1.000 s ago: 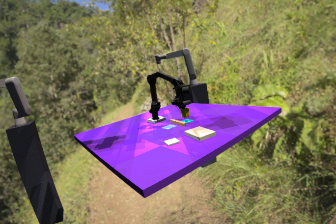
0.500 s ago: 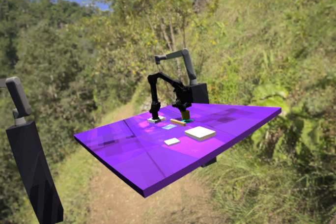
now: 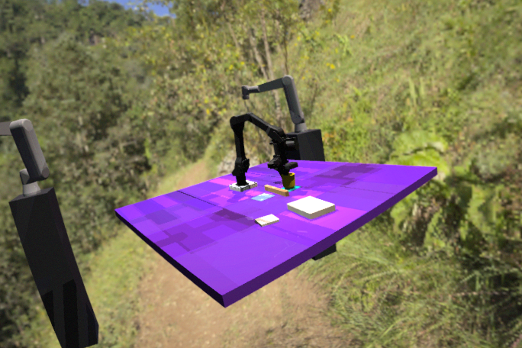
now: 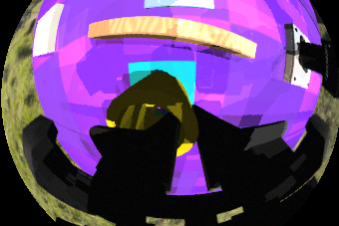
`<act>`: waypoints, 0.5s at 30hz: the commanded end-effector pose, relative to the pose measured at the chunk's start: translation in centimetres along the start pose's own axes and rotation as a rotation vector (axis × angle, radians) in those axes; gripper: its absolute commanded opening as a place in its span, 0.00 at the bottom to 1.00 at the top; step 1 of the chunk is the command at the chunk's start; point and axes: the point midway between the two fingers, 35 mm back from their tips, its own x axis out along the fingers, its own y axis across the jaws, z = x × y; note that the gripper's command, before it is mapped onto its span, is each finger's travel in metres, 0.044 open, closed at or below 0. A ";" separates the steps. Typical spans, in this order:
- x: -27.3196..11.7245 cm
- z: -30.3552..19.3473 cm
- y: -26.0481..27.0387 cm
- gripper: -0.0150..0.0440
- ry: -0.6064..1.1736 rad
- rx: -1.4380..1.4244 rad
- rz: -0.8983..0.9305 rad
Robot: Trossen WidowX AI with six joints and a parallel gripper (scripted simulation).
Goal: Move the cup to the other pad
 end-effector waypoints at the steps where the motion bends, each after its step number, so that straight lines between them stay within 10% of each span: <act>1: 0.0 0.0 0.0 0.25 0.000 0.000 0.000; 15: 0.0 0.0 0.0 0.50 0.000 0.000 0.000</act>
